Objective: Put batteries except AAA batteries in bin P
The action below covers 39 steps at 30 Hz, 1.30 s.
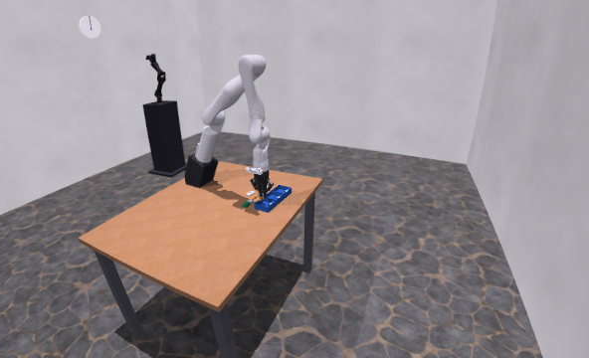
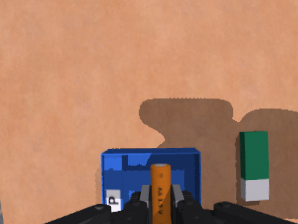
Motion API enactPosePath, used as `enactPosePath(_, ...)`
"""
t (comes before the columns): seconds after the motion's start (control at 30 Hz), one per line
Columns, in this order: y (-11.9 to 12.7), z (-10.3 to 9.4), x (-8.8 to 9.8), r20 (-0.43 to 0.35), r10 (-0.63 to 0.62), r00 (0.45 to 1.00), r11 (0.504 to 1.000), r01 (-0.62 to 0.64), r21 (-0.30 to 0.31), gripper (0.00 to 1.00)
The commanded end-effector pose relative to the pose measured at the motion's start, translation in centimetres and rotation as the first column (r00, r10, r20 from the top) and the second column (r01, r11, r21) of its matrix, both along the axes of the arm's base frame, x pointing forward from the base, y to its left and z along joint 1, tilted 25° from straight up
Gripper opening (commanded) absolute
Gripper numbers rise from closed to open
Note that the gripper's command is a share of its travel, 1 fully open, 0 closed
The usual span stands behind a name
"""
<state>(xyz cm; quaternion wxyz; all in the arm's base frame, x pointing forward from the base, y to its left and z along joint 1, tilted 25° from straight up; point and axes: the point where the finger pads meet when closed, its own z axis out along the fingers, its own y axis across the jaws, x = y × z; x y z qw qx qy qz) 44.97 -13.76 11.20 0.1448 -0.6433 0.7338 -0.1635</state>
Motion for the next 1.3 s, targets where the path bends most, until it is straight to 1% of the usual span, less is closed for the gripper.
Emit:
enactPosePath(0.0, 0.3, 0.1, 0.1, 0.001, 0.003, 1.0, 1.0, -0.003, -0.001, 0.09)
enactPosePath(0.33, 1.2, 0.1, 0.2, 0.001, 0.003, 1.0, 1.0, -0.003, -0.001, 0.09)
enactPosePath(0.83, 1.2, 0.1, 0.2, 0.001, 0.003, 1.0, 1.0, -0.003, -0.001, 0.09)
enactPosePath(0.97, 1.2, -0.3, 0.4, 0.001, 0.003, 1.0, 1.0, -0.003, -0.001, 0.09)
enactPosePath(1.27, 1.1, -1.9, 1.1, 0.001, 0.003, 1.0, 1.0, -0.003, -0.001, 0.09)
